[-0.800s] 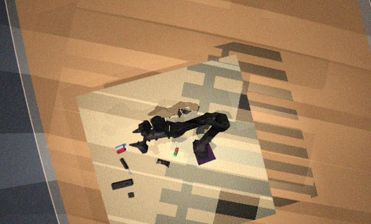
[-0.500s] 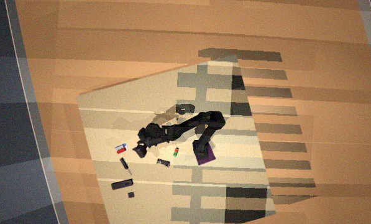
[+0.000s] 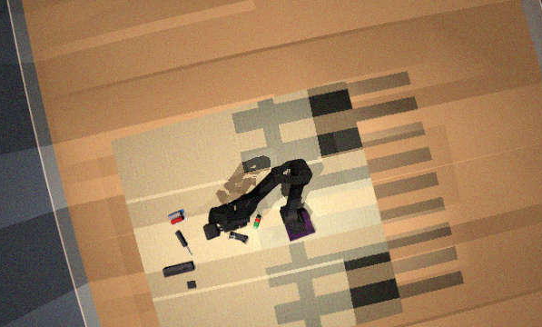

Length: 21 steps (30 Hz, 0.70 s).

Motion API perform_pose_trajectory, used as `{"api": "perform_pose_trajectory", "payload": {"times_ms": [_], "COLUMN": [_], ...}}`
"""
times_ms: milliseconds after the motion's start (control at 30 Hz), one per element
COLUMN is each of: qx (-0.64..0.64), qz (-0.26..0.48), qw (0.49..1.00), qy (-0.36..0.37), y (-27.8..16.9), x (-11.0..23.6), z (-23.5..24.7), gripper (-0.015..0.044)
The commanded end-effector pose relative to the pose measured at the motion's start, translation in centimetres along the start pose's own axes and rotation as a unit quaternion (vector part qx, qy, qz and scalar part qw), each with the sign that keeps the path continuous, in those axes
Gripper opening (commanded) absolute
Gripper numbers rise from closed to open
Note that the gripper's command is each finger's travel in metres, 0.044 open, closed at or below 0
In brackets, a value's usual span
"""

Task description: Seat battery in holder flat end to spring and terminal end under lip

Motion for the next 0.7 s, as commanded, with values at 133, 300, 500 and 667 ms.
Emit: {"api": "perform_pose_trajectory", "payload": {"times_ms": [133, 300, 500, 667], "qx": [-0.199, -0.256, -0.287, -0.287], "qz": [-0.103, -0.204, -0.302, -0.302], "qw": [0.949, 0.907, 0.87, 0.87], "qy": [-0.222, -0.265, -0.263, -0.263], "y": [-3.9, -4.4, -4.1, -4.1], "x": [-1.4, -0.6, 0.6, 0.6], "z": [-9.5, -12.9, -15.1, -15.1], "gripper": [0.0241, 0.0241, 0.0241, 0.0241]}}
Point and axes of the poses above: the point midway between the two fingers, 35 mm back from their tips, its own x axis back along the fingers, its own z axis across the jaws, y = z × x, the point moved 2 cm from there along x, back along the fingers, and after that the axes turned 6 degrees about -x, right-handed, at the moved point
